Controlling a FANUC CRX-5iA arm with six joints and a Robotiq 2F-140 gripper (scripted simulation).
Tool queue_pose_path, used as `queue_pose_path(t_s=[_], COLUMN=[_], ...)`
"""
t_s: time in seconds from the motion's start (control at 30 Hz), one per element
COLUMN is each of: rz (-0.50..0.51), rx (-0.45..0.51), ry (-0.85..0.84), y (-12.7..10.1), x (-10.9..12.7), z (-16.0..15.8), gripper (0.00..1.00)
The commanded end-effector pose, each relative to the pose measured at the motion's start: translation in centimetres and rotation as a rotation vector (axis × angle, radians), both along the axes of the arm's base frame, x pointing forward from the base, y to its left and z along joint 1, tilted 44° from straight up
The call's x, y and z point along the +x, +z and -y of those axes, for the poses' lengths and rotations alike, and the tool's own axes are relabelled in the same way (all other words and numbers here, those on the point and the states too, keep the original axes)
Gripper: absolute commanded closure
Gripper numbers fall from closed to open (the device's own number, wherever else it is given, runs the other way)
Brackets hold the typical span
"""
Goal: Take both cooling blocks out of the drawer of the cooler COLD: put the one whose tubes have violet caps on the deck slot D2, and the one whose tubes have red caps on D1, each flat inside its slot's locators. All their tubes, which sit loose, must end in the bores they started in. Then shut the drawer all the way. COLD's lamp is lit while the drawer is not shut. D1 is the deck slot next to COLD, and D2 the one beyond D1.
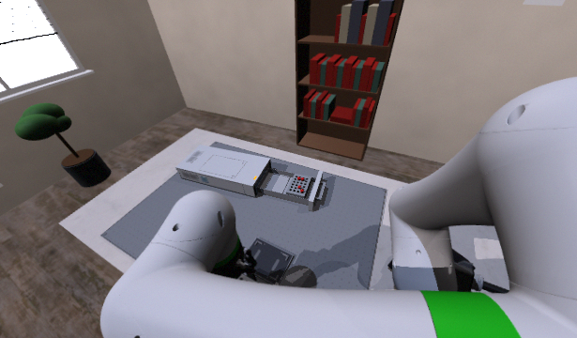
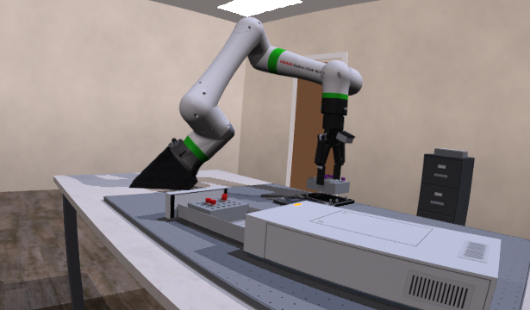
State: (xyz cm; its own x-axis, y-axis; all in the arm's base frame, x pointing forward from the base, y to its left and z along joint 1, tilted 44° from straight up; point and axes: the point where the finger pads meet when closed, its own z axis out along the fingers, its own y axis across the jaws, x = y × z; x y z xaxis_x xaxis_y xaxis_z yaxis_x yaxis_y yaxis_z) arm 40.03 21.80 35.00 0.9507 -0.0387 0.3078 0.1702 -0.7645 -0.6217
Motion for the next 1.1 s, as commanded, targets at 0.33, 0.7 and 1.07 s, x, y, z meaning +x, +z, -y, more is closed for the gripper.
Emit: queue_pose_path(t_s=[0.33, 0.7, 1.07], rz=[0.002, 0.002, 0.002], rx=[0.0, 0.0, 0.0], ry=[-0.001, -0.001, -0.001], y=[0.6, 0.9, 1.2], x=[-0.2, -0.3, -0.4], z=[0.5, 0.8, 1.0], gripper=[0.9, 0.9, 0.9])
